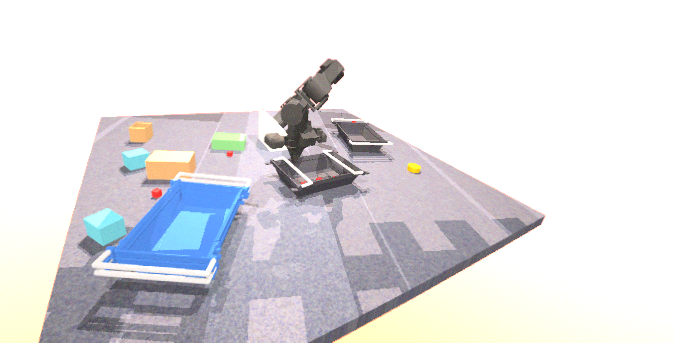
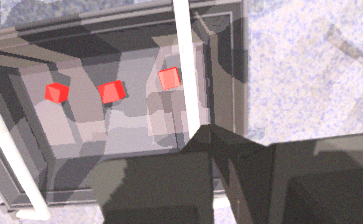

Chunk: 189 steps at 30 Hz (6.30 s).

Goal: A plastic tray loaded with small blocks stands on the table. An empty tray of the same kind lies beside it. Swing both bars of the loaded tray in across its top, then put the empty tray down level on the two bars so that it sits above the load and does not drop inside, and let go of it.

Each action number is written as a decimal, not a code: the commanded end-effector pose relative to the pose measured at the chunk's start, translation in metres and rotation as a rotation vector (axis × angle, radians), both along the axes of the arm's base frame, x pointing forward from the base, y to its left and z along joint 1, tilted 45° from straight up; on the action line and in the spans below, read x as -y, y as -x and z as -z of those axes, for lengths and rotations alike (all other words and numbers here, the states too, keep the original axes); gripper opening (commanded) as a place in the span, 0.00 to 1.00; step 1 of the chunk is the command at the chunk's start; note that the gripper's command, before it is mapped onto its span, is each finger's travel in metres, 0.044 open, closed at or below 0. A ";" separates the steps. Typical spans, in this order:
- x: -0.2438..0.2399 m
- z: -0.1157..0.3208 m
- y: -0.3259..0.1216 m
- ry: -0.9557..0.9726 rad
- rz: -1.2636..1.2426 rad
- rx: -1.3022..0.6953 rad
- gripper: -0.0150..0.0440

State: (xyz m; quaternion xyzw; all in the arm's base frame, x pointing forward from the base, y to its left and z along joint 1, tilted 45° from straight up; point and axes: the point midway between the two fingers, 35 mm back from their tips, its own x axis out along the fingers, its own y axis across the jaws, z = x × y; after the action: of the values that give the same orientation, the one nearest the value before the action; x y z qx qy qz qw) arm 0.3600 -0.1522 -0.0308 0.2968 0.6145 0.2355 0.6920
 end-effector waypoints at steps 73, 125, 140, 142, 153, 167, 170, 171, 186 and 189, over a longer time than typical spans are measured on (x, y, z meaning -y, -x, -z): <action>-0.329 -0.255 0.247 -0.069 0.234 -0.242 1.00; -0.371 -0.219 0.247 -0.070 0.235 -0.247 0.53; -0.371 -0.219 0.247 -0.070 0.235 -0.247 0.36; -0.371 -0.219 0.247 -0.070 0.235 -0.247 0.33; -0.357 -0.232 0.245 -0.064 0.234 -0.245 0.25; -0.315 -0.274 0.256 -0.066 0.235 -0.245 0.25; -0.315 -0.274 0.257 -0.066 0.235 -0.245 0.25; -0.315 -0.274 0.257 -0.066 0.235 -0.245 0.25; -0.300 -0.303 0.255 -0.055 0.234 -0.243 0.25; -0.295 -0.314 0.255 -0.054 0.234 -0.244 0.25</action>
State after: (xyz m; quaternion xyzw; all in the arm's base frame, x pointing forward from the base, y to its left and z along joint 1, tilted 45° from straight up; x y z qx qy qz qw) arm 0.1046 0.1477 0.2657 0.4085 0.6541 0.1240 0.6244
